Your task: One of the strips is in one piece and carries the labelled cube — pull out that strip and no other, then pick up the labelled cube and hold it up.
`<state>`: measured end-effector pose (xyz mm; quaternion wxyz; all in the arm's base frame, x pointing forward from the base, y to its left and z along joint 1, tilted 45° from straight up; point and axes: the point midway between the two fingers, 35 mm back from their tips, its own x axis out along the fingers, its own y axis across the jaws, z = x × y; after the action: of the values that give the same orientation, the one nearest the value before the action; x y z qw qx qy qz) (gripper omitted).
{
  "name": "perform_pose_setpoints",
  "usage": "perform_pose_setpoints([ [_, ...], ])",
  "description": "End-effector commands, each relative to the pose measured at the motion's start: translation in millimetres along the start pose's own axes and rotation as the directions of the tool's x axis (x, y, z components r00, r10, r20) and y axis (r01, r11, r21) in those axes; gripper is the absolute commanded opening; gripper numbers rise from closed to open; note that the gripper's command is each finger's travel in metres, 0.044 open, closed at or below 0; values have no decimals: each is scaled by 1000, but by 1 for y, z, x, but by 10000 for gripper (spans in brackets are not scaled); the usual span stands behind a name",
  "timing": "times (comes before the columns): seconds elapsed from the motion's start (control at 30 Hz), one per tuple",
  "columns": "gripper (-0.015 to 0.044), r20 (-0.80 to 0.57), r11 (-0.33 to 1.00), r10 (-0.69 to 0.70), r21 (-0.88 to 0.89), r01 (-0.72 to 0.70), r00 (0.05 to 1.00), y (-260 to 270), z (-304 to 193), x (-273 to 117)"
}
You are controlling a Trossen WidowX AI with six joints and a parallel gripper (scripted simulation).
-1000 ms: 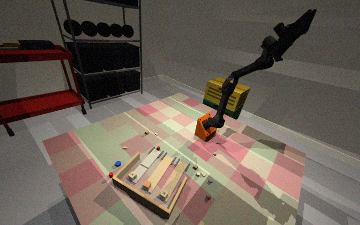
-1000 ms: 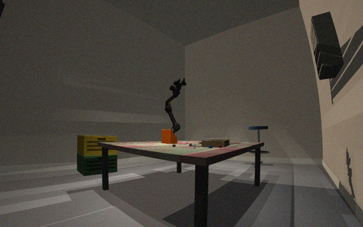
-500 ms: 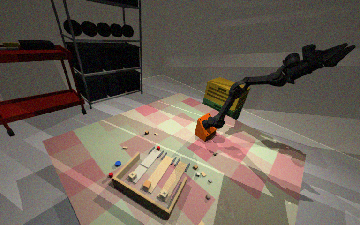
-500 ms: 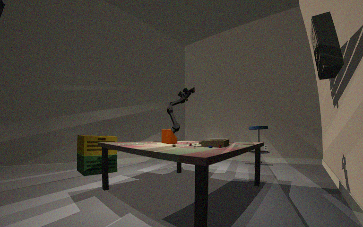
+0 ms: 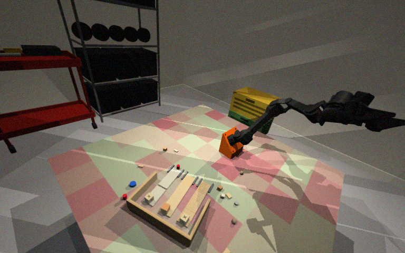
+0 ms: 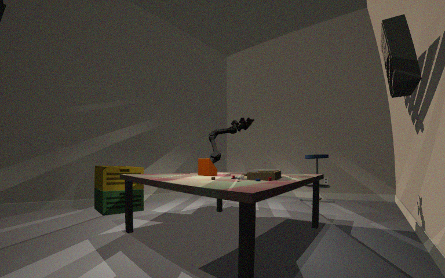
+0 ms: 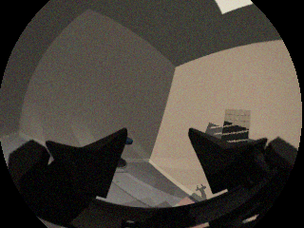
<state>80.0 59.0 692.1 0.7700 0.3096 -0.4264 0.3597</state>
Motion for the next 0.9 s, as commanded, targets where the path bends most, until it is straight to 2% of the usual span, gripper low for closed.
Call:
perform_pose_setpoints([
  [0.0,400,-149,992,-78,-115,61,986,-39,-64,2],
  [0.2,400,-312,964,-197,-235,125,929,-101,-131,-13],
  [0.43,400,-494,935,-311,-311,169,812,-177,-200,-55],
  [0.63,400,-618,910,-403,-348,225,675,-242,-242,-112],
  [0.87,400,-726,874,-482,-361,325,491,-307,-271,-197],
])
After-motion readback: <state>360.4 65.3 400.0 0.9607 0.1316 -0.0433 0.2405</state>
